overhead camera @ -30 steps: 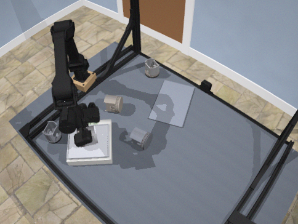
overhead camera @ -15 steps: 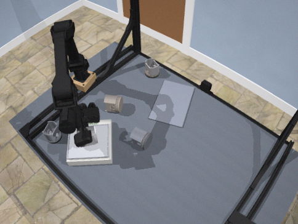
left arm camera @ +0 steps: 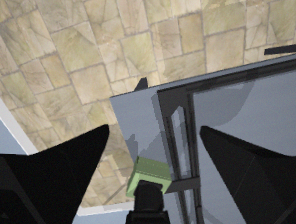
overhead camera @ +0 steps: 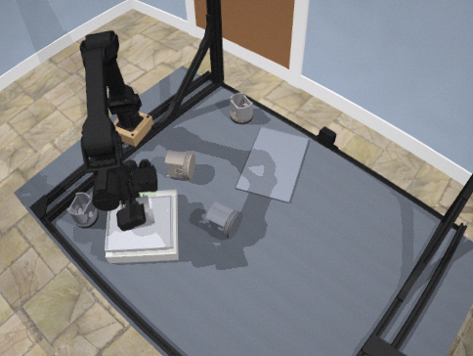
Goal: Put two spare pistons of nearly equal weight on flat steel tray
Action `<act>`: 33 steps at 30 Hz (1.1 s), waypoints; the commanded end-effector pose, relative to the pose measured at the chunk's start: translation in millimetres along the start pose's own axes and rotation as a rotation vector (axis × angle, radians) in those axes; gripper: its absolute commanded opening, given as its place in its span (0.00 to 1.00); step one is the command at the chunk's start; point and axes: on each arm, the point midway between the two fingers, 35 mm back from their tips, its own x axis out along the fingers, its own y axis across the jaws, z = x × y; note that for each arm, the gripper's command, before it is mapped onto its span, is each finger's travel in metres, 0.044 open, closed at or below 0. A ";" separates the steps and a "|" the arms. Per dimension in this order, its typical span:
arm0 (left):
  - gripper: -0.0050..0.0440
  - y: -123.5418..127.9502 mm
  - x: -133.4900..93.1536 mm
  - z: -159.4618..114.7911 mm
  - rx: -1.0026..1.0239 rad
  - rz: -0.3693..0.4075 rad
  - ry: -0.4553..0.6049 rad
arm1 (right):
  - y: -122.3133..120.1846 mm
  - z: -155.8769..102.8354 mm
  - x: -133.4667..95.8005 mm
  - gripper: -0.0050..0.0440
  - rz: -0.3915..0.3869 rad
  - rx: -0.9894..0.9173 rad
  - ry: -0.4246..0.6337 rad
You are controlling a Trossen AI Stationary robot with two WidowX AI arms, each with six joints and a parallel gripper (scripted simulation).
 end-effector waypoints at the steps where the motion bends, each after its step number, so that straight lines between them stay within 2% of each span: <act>1: 1.00 -0.4 0.1 -0.4 0.003 -0.003 0.002 | -4.7 1.9 -11.6 0.43 -0.020 0.000 0.003; 33: 1.00 -0.4 0.1 -0.4 0.003 -0.003 0.002 | -9.6 10.9 -57.1 0.43 -0.020 0.000 0.003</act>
